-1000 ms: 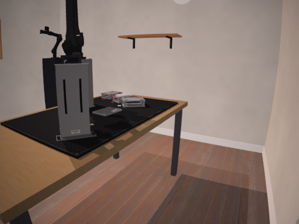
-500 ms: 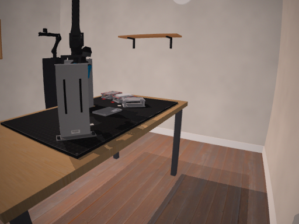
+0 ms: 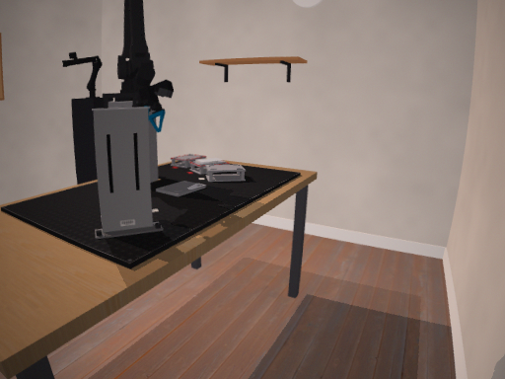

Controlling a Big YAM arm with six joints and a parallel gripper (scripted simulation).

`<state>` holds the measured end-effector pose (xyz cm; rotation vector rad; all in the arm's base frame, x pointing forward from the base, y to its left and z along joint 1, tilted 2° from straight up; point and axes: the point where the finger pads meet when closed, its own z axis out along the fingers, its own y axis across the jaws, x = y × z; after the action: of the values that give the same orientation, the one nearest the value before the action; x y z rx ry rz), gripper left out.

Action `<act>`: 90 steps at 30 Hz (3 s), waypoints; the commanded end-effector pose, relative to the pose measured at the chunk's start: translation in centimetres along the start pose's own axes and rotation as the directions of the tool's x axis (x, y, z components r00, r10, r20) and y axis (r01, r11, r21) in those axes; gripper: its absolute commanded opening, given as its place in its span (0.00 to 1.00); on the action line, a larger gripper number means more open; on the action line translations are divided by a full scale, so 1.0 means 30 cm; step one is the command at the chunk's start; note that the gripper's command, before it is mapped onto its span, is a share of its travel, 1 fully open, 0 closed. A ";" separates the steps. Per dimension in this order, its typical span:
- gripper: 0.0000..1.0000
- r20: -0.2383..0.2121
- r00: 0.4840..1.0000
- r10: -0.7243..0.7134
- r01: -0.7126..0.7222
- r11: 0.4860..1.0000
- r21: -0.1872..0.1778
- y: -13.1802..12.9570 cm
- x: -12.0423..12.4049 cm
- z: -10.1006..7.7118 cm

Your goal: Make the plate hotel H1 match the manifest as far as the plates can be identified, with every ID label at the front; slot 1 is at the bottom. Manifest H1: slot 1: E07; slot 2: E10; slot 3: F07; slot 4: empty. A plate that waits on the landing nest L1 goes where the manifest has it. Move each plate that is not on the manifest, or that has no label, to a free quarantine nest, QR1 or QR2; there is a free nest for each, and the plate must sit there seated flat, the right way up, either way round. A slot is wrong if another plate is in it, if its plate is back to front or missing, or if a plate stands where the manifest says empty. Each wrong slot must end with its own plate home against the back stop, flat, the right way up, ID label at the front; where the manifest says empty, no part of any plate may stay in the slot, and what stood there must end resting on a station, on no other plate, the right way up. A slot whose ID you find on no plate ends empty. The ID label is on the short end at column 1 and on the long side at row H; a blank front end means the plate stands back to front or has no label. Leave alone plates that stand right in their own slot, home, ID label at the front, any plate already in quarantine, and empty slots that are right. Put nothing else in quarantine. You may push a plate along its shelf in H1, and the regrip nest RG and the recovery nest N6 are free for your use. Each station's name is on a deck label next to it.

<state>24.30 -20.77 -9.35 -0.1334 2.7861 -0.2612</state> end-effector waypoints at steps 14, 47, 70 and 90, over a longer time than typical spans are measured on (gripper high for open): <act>1.00 -0.095 0.935 -0.343 0.329 0.935 -0.137 0.034 -0.172 0.044; 1.00 -0.150 0.755 -0.638 0.580 0.757 -0.299 0.048 -0.121 0.188; 1.00 -0.153 0.765 -0.625 0.571 0.770 -0.285 0.049 -0.075 0.302; 1.00 -0.155 0.763 -0.628 0.566 0.764 -0.310 0.087 -0.051 0.311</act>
<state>28.07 -18.98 -18.37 -1.1610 2.9330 -0.0543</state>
